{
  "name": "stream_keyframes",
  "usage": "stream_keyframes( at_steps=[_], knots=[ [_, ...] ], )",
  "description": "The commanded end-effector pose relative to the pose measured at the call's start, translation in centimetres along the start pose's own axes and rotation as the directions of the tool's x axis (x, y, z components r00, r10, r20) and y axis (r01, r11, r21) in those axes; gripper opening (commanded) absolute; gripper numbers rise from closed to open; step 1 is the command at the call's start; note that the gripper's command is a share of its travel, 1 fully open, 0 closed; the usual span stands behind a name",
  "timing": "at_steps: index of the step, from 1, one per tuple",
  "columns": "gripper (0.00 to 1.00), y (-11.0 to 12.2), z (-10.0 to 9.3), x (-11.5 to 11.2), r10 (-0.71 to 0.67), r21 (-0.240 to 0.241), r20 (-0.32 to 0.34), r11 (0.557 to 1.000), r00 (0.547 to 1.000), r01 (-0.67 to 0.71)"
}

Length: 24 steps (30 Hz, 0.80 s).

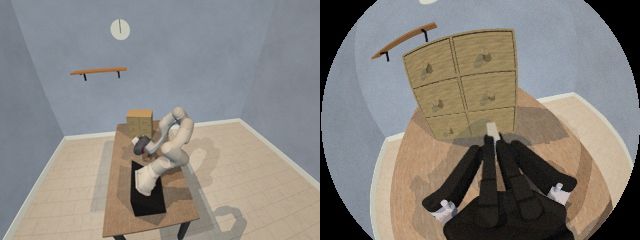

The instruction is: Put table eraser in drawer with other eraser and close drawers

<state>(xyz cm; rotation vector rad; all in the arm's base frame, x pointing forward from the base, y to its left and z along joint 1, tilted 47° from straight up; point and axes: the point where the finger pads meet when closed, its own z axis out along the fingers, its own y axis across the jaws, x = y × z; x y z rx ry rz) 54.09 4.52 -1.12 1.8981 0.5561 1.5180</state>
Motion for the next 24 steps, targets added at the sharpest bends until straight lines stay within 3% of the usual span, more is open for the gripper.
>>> stream_keyframes(
  at_steps=[1,14,24],
  knots=[
    [0.00,0.7,-1.5,1.4,-0.016,-0.023,0.004,1.000,1.000,0.016],
    [0.00,0.7,-1.7,1.6,-0.016,-0.024,0.019,1.000,1.000,0.017],
    [0.00,0.7,-2.8,2.1,-0.014,-0.024,0.121,1.000,0.993,0.017]
  ],
)
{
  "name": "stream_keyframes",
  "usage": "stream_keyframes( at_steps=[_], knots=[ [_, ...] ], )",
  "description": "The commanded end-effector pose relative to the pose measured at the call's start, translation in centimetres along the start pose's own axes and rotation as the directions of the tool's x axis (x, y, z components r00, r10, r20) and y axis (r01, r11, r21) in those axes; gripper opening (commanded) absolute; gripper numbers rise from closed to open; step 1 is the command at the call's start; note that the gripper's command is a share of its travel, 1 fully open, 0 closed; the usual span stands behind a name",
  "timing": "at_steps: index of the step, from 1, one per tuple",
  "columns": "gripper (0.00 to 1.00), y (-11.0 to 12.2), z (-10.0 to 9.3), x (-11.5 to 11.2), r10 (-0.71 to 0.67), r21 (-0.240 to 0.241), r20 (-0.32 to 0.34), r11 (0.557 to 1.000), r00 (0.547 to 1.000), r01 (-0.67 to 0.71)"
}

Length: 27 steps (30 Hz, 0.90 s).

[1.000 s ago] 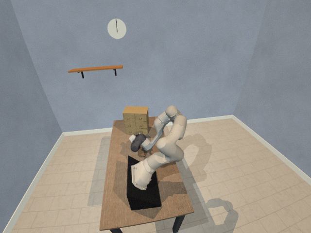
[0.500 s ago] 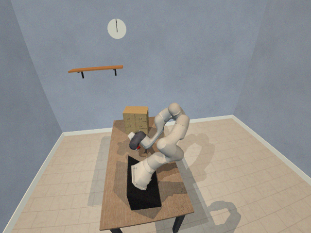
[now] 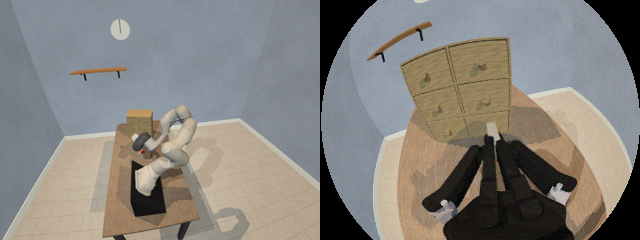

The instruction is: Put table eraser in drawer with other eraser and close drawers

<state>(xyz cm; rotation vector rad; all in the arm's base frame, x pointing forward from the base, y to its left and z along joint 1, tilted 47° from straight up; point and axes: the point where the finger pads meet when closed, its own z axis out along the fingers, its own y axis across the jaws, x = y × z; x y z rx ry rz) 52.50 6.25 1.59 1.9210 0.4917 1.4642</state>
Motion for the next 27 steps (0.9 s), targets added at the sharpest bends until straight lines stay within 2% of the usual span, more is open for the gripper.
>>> stream_keyframes(
  at_steps=[1,3,5,12,20,22,27],
  knots=[
    [0.00,-0.1,-0.7,-0.6,-0.029,0.005,0.078,1.000,0.997,0.029],
    [0.00,-0.1,-1.1,-0.4,-0.030,0.005,0.117,1.000,0.993,0.029],
    [0.00,-0.1,-1.1,-0.4,-0.030,0.005,0.117,1.000,0.993,0.029],
    [0.00,-0.1,-3.1,0.4,-0.030,0.005,0.294,1.000,0.955,0.029],
    [0.00,-0.1,-5.6,1.3,-0.028,0.006,0.505,1.000,0.863,0.029],
    [0.00,-0.1,-5.6,1.3,-0.028,0.006,0.505,1.000,0.863,0.029],
    [0.00,-0.1,-7.2,2.0,-0.026,0.006,0.625,1.000,0.781,0.029]
  ],
)
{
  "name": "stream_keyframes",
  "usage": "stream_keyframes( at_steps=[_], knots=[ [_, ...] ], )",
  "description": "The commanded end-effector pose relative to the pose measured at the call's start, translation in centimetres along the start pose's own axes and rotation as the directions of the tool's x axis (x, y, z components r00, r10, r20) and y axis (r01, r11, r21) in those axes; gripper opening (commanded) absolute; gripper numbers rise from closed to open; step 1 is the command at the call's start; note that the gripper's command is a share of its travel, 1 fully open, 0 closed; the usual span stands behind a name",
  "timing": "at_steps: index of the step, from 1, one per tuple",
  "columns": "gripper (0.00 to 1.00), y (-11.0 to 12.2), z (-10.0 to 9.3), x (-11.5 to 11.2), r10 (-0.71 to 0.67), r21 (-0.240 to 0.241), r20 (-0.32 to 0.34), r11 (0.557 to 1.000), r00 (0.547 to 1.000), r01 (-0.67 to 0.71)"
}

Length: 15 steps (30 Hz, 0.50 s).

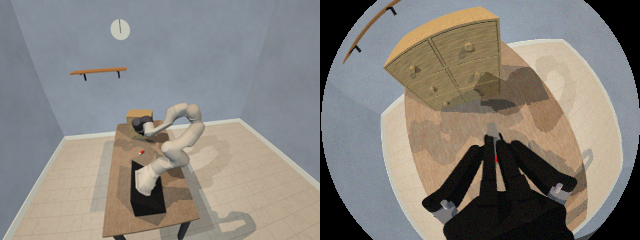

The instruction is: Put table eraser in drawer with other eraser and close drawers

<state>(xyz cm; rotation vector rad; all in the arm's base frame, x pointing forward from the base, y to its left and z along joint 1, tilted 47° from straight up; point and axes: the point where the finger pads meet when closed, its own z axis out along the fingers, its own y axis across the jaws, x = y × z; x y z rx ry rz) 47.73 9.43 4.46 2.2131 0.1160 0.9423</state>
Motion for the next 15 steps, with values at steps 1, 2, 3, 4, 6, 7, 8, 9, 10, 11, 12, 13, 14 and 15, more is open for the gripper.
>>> stream_keyframes(
  at_steps=[1,2,3,4,6,7,8,9,10,11,12,13,14,15],
  knots=[
    [0.00,-0.2,-1.2,-1.4,-0.132,0.007,0.165,0.991,0.977,0.133],
    [0.00,-0.2,-1.5,-1.4,-0.132,0.007,0.193,0.991,0.972,0.133],
    [0.00,-0.1,-1.8,-1.5,-0.131,0.007,0.221,0.991,0.966,0.133],
    [0.00,-0.1,-2.1,-1.5,-0.131,0.007,0.248,0.991,0.960,0.133],
    [0.00,-0.1,-2.8,-1.6,-0.129,0.007,0.302,0.991,0.945,0.133],
    [0.00,-0.1,-3.1,-1.7,-0.128,0.007,0.328,0.991,0.936,0.133],
    [0.00,-0.1,-3.4,-1.7,-0.127,0.007,0.353,0.991,0.927,0.133],
    [0.00,-0.1,-3.7,-1.8,-0.126,0.007,0.378,0.991,0.917,0.133],
    [0.00,-0.1,-4.0,-1.8,-0.125,0.007,0.402,0.991,0.907,0.133],
    [0.00,-0.1,-4.0,-1.8,-0.125,0.007,0.402,0.991,0.907,0.133],
    [0.00,-0.1,-4.0,-1.8,-0.125,0.007,0.402,0.991,0.907,0.133],
    [0.00,-0.1,-4.3,-1.9,-0.124,0.007,0.424,0.991,0.897,0.133],
    [0.00,-0.1,-4.6,-1.9,-0.122,0.007,0.445,0.991,0.887,0.133],
    [0.00,-0.1,-4.8,-2.0,-0.121,0.007,0.464,0.991,0.878,0.133]
  ],
)
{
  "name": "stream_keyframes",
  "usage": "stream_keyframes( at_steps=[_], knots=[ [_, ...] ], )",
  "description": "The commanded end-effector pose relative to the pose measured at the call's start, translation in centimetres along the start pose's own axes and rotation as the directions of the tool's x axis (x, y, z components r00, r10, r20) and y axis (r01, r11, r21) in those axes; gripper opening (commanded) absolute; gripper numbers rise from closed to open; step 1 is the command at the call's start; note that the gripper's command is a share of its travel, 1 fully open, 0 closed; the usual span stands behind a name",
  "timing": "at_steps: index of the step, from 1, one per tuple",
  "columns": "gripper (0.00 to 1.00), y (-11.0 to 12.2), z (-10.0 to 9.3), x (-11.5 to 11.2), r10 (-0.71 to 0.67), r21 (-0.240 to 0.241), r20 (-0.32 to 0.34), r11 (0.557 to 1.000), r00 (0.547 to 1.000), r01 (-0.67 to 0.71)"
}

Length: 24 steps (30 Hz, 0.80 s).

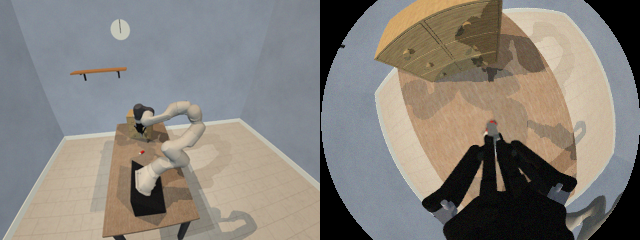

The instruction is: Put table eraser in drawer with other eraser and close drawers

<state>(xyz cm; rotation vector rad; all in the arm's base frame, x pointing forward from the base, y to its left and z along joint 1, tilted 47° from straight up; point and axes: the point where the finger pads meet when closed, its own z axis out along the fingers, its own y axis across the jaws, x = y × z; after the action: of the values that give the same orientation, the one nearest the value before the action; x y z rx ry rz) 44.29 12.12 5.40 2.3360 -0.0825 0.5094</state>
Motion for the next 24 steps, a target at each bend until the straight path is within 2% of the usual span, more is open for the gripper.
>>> stream_keyframes(
  at_steps=[1,5,10,24],
  knots=[
    [0.00,0.7,-0.3,-1.2,-0.136,-0.028,0.120,0.990,0.983,0.141],
    [0.00,0.7,-0.9,-1.5,-0.133,-0.028,0.181,0.990,0.974,0.141],
    [0.00,0.8,-1.4,-1.8,-0.131,-0.028,0.225,0.990,0.966,0.141],
    [0.00,0.8,-1.6,-1.9,-0.130,-0.028,0.243,0.990,0.961,0.141]
  ],
)
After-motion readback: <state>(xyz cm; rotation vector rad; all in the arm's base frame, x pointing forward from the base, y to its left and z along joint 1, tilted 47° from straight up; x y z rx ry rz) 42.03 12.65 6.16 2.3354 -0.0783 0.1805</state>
